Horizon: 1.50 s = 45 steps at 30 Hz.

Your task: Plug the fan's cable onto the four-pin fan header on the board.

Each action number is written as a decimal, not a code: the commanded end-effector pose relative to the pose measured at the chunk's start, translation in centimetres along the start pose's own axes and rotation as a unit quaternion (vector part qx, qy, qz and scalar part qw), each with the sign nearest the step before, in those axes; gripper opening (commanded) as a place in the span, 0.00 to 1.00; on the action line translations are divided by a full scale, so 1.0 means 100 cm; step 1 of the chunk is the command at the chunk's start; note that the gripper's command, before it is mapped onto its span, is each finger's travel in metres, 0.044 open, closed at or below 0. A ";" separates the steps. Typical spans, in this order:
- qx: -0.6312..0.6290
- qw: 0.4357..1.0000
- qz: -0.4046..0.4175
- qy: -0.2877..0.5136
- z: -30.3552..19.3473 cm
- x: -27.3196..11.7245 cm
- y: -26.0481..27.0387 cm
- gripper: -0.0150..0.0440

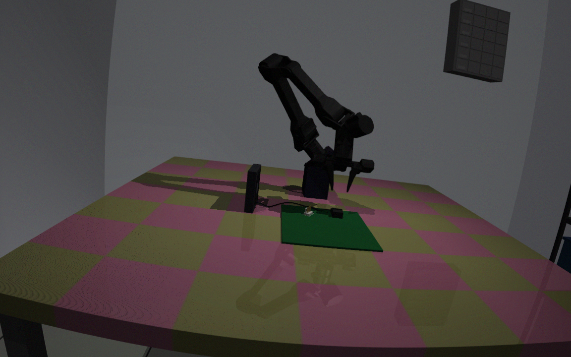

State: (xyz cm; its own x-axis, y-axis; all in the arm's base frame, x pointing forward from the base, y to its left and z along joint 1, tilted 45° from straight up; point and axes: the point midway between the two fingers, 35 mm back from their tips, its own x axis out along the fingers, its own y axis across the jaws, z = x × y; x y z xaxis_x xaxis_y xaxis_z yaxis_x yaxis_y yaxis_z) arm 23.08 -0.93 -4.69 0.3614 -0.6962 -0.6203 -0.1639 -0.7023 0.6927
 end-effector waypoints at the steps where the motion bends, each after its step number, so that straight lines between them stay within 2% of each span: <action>1: 0.000 1.000 0.005 -0.003 0.007 0.011 0.003 0.61; 4: -0.001 1.000 0.006 -0.003 0.014 0.026 0.005 0.61; 32: -0.002 1.000 0.007 -0.003 0.031 0.062 0.006 0.61; 45: -0.002 1.000 0.008 -0.003 0.032 0.064 0.006 0.61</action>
State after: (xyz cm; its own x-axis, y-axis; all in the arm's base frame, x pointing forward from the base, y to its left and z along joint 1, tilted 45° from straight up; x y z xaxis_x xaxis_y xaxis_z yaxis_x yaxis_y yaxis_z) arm 23.33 -5.36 -8.85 0.3976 -0.6909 -0.6038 -0.1817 -0.7043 0.6863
